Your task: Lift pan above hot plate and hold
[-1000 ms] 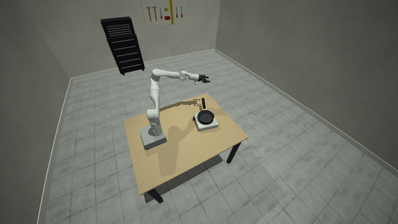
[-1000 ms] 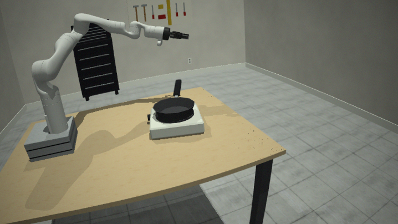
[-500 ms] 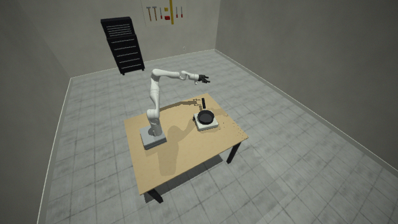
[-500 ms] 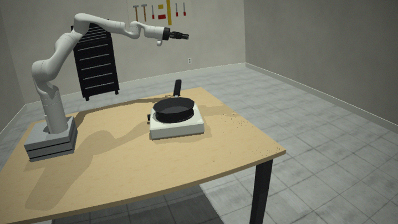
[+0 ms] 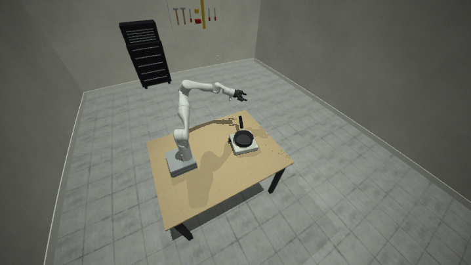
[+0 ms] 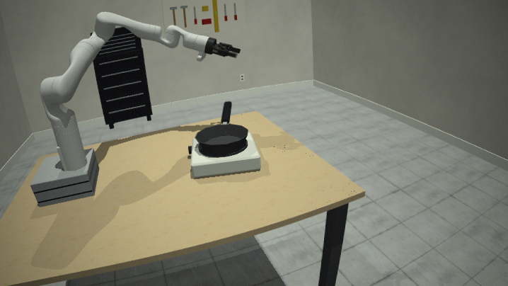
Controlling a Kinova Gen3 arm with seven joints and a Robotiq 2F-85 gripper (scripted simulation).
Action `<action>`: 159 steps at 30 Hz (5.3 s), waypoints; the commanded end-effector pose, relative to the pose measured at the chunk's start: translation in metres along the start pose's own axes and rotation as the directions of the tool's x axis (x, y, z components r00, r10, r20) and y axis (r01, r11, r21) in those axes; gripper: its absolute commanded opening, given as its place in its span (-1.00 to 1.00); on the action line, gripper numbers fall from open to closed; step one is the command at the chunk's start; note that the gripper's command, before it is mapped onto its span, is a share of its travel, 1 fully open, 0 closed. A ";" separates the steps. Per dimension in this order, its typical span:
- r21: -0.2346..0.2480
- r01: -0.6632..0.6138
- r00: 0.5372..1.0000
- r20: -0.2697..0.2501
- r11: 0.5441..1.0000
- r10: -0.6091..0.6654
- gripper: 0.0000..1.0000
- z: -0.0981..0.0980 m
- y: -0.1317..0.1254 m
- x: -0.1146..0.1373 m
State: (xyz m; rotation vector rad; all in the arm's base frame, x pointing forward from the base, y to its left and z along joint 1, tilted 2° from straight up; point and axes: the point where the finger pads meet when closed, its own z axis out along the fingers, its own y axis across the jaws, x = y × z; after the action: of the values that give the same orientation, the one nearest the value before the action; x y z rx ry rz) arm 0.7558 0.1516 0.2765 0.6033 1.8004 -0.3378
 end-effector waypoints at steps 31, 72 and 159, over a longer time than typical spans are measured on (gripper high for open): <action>0.772 -0.460 0.451 -0.221 0.438 0.864 1.00 0.004 -0.140 0.099; 0.939 -0.333 0.113 -0.052 0.087 0.992 1.00 0.021 -0.197 0.179; 0.939 -0.332 0.113 -0.052 0.087 0.992 -1.00 0.039 -0.202 0.230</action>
State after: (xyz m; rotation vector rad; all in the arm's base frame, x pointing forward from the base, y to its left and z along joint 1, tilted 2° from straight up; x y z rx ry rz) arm 0.6232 0.0173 0.0287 2.6778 1.5729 -0.0070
